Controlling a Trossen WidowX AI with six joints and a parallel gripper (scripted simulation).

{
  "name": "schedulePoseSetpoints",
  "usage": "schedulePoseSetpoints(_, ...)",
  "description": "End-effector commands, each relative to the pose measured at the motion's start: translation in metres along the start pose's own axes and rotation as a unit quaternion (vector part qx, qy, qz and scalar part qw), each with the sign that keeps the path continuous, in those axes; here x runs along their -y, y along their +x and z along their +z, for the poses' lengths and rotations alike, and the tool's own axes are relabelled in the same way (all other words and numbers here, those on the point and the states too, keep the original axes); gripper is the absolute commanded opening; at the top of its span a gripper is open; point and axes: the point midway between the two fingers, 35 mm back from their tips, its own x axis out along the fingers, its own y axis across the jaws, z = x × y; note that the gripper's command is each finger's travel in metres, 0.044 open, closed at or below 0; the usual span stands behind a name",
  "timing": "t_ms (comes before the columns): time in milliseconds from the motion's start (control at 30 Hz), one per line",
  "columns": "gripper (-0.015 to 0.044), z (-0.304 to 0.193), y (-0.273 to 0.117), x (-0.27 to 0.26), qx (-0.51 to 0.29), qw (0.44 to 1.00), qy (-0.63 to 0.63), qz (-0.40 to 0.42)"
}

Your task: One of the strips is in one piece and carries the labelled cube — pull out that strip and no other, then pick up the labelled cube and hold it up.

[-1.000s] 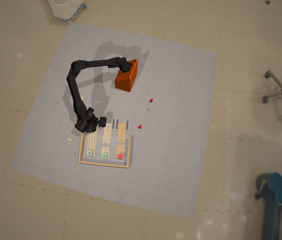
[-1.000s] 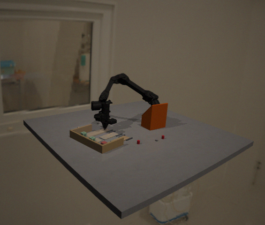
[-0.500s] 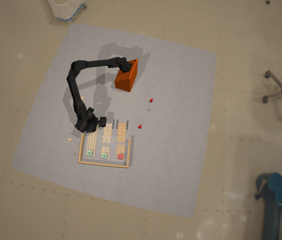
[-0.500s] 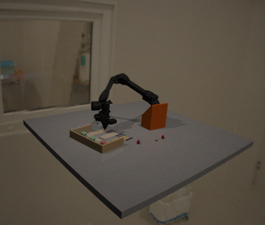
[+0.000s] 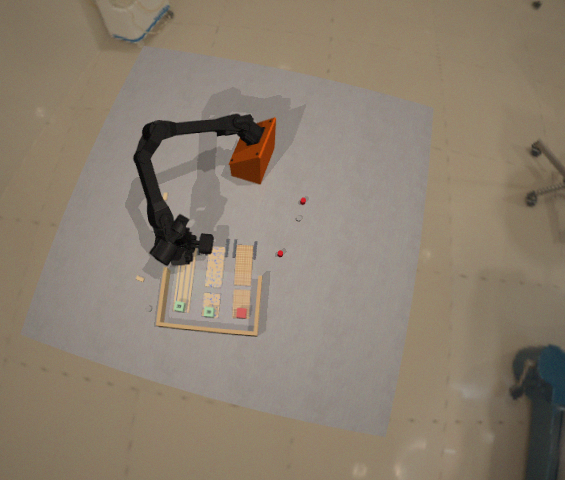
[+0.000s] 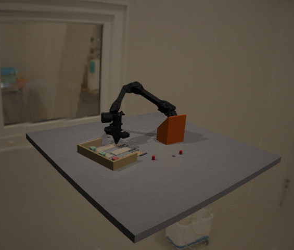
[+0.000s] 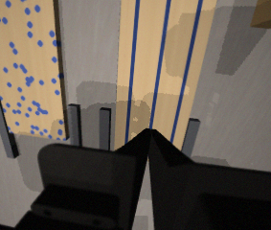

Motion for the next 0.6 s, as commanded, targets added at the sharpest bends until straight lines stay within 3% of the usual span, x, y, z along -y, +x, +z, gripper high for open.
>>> schedulePoseSetpoints(0, 0.0, -0.0001, 0.002, -0.0002, 0.0, 1.0, -0.001, 0.002)
schedulePoseSetpoints(567, 0.0, 0.0006, 0.0037, -0.0002, 0.0, 1.0, -0.001, 0.002)
